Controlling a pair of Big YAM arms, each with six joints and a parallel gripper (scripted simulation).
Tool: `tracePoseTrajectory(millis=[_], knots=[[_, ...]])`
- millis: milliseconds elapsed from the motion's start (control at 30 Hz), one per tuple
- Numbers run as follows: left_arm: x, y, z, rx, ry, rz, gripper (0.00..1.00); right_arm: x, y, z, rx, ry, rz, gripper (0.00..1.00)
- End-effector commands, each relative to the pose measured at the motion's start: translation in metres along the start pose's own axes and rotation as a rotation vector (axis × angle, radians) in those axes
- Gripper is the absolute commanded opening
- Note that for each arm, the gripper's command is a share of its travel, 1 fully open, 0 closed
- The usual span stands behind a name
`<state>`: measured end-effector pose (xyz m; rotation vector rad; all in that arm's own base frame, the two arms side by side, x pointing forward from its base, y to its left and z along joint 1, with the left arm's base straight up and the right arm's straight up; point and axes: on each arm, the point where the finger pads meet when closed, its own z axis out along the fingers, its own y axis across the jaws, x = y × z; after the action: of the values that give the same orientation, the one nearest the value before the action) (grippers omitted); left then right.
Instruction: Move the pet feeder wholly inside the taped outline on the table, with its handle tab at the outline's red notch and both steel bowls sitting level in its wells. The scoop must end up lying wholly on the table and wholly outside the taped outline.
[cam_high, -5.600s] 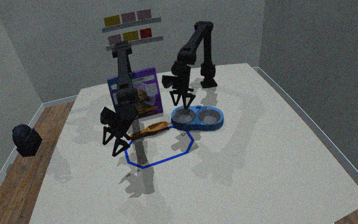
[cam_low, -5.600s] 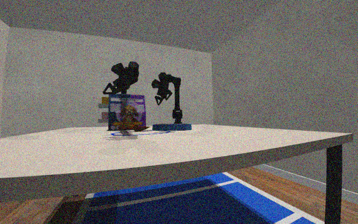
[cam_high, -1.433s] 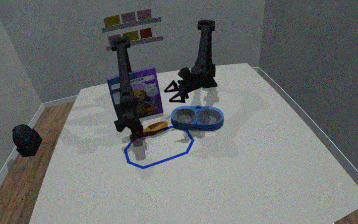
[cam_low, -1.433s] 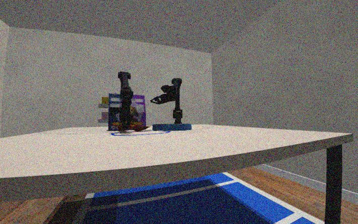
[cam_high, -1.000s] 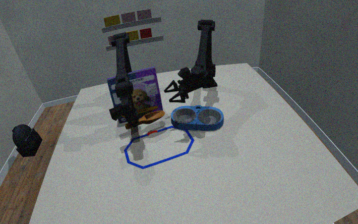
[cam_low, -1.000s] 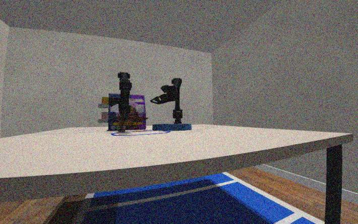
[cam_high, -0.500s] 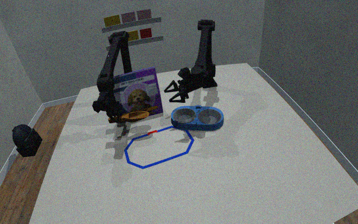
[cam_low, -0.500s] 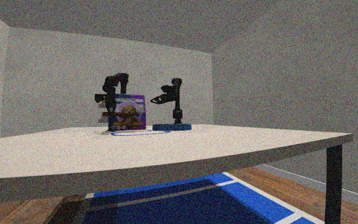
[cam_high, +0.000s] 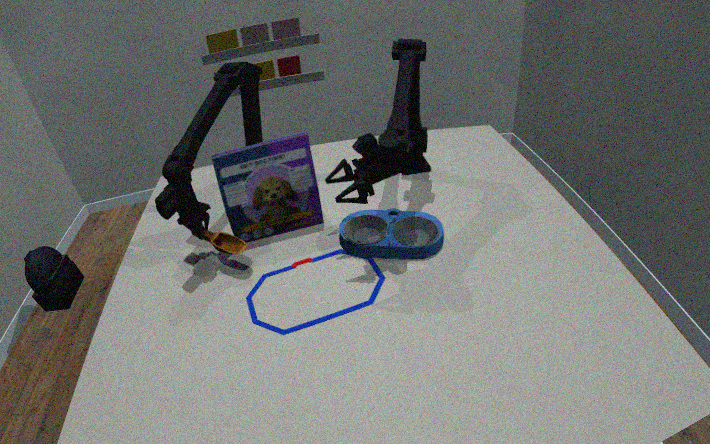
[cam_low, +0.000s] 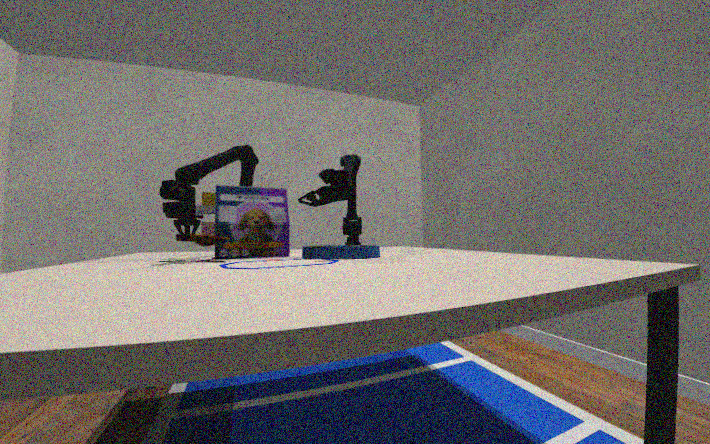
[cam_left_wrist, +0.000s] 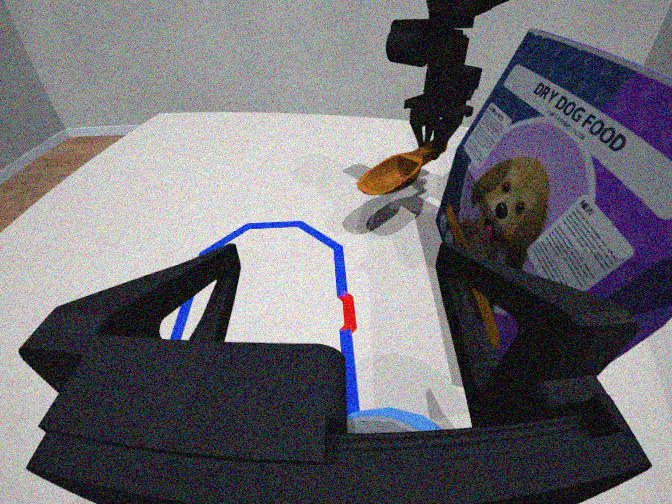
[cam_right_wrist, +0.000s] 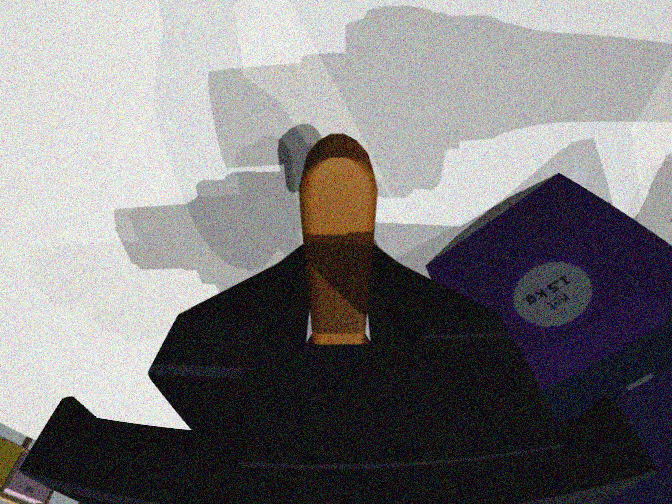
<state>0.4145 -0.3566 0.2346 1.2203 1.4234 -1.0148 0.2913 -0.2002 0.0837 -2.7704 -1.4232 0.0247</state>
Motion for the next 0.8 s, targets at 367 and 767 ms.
tracePoseTrajectory(millis=[367,767], knots=[[-0.022,0.020,0.000,-0.021,-0.037,0.031,1.00,-0.132,-0.045,0.025,-0.043,0.007,0.625,0.19],[0.004,0.004,-0.017,-0.015,-0.019,0.030,1.00,-0.133,-0.047,0.042,-0.018,0.009,0.631,0.19]])
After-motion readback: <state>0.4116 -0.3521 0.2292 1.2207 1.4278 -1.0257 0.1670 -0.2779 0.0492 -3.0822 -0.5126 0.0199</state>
